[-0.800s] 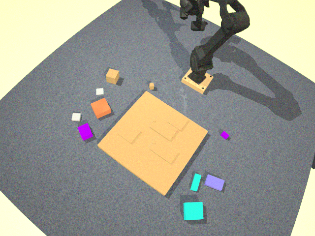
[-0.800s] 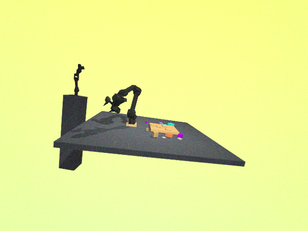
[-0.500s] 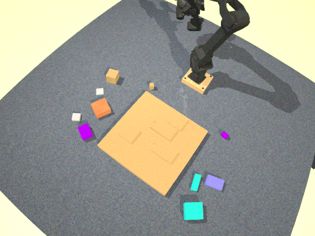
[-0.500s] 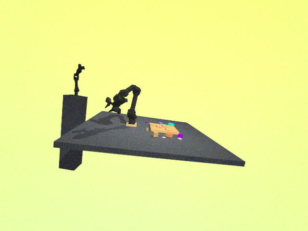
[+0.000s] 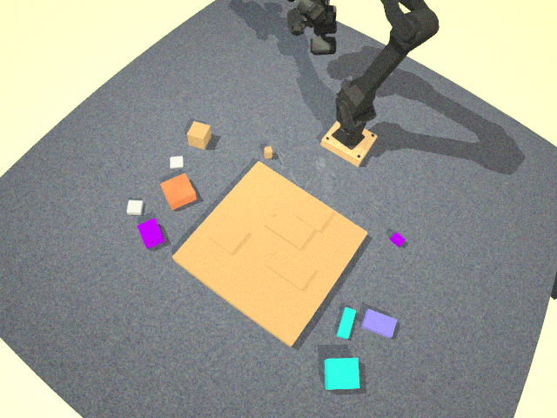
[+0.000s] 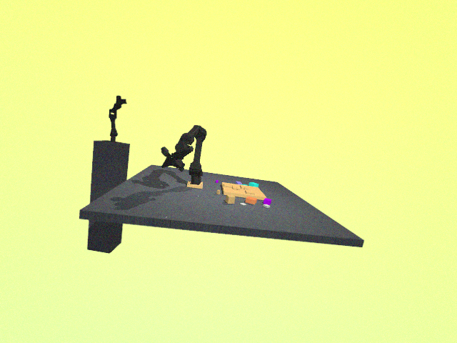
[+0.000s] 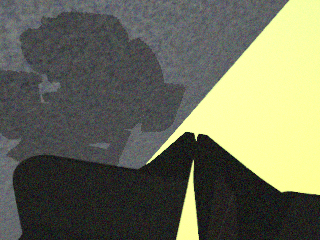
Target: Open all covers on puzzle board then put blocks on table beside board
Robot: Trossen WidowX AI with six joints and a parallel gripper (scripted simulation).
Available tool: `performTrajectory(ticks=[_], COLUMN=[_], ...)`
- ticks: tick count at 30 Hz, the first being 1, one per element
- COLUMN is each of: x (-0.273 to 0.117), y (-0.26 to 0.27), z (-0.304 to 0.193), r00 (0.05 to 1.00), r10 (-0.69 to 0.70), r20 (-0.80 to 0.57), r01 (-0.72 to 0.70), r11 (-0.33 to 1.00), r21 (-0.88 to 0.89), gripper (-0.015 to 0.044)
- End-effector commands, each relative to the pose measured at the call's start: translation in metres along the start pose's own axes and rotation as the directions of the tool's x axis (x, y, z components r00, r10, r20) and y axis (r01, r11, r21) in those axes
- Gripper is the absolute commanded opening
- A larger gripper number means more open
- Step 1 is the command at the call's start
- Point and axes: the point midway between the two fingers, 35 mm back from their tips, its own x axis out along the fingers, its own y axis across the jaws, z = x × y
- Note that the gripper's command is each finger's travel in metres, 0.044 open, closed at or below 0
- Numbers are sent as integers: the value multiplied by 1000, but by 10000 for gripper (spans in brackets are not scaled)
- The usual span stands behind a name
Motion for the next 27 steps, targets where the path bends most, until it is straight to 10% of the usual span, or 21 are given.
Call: performTrajectory(ticks=[1,27], x=[-11,-83], y=[-1,40], z=[18,109], r00=[998,938], r10=[0,70], r20=[61,340], r01=[1,-10], r11=[1000,985], r21=[-12,-174], gripper=[0,0])
